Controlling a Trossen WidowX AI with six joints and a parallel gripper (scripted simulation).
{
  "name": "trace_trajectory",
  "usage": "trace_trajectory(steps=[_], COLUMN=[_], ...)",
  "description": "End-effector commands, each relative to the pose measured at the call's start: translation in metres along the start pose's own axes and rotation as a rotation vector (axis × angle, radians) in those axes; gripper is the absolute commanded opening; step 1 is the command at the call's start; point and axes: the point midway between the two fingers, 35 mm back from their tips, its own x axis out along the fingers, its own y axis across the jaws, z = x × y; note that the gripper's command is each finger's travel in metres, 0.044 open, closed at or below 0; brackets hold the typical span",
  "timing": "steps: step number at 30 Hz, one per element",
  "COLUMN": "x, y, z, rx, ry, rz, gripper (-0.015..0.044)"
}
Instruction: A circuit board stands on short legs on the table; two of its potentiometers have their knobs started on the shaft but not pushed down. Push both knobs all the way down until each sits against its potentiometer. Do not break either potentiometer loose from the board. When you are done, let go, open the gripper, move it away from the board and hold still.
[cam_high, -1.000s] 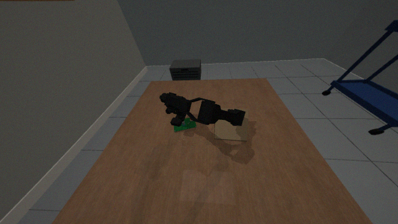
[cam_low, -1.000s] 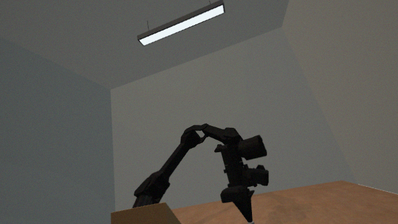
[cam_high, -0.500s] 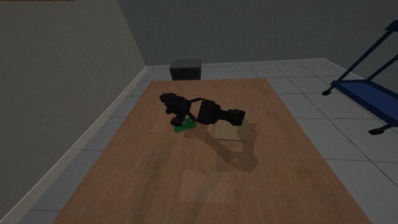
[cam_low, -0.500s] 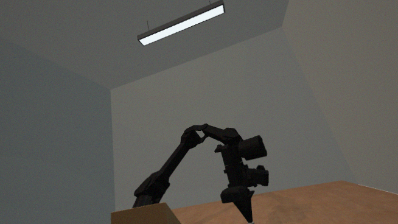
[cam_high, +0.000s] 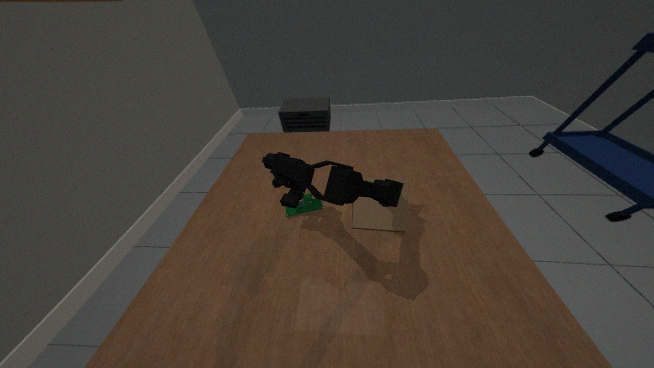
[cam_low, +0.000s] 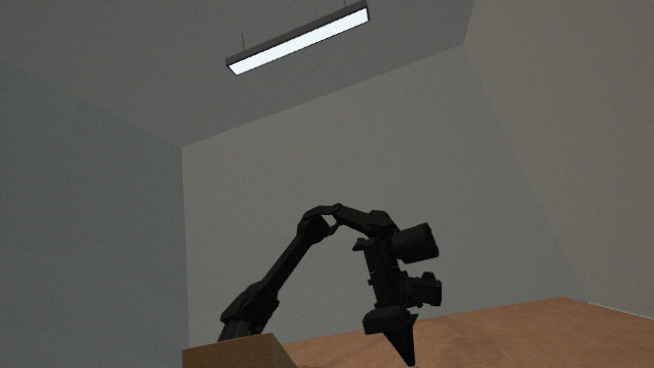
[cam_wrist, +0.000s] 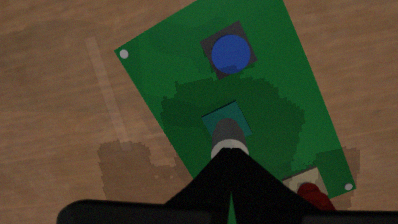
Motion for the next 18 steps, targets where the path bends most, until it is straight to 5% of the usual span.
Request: trace_trajectory(steps=[1,18], x=[0.012,-0.012], y=[0.002,0.002], z=[0.001,0.002], rx=[-0.018,-0.018], ry=[0.016,0.015], rz=[0.004,0.002], gripper=[0.0000,0.0000])
